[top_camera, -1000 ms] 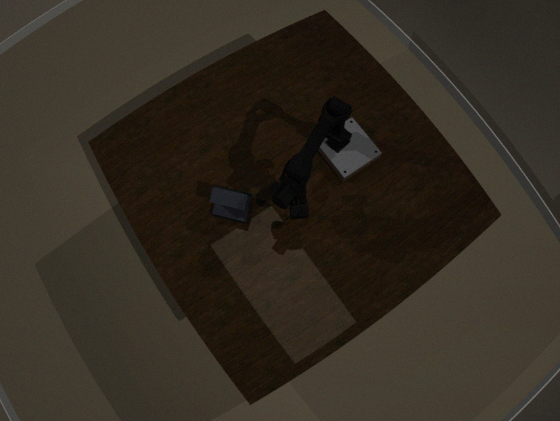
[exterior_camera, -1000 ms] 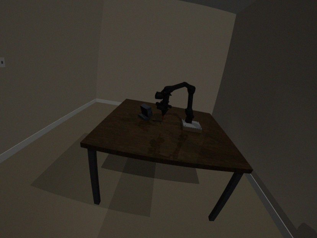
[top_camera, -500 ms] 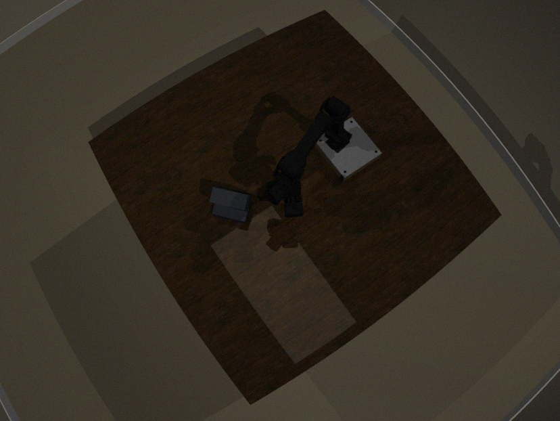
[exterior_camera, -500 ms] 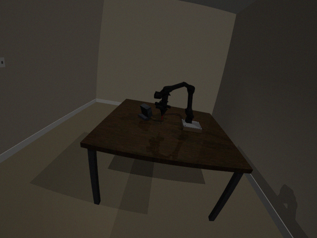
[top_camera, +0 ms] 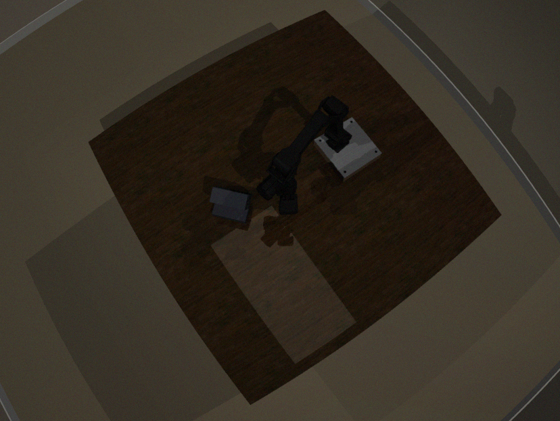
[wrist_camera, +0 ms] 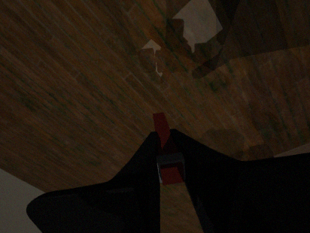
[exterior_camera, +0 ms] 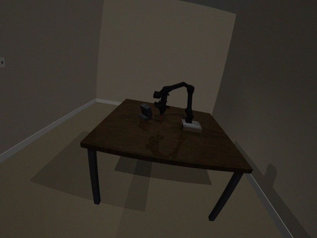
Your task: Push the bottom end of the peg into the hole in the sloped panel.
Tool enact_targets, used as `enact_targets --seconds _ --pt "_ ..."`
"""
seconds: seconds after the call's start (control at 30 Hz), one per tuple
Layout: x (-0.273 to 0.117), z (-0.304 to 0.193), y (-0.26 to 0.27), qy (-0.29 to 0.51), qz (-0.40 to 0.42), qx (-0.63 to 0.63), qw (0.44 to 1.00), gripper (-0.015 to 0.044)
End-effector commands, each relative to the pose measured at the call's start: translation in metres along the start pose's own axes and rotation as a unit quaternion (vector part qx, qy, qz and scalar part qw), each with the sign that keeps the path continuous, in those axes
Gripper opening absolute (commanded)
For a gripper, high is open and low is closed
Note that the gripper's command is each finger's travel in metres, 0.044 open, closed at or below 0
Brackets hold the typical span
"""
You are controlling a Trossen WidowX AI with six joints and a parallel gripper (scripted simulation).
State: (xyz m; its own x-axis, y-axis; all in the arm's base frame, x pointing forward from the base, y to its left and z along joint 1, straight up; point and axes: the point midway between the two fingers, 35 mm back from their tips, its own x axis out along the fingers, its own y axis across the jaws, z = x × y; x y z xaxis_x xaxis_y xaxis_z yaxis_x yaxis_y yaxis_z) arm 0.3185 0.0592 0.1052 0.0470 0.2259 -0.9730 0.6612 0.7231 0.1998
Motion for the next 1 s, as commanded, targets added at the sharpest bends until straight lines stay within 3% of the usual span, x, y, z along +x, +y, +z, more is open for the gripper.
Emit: enact_targets --seconds 0.0,0.97 --pt "0.001 0.003 -0.002 0.007 0.009 0.002 1.0 0.0" --pt "-0.001 0.03 -0.016 0.027 0.075 0.022 0.997 0.0"
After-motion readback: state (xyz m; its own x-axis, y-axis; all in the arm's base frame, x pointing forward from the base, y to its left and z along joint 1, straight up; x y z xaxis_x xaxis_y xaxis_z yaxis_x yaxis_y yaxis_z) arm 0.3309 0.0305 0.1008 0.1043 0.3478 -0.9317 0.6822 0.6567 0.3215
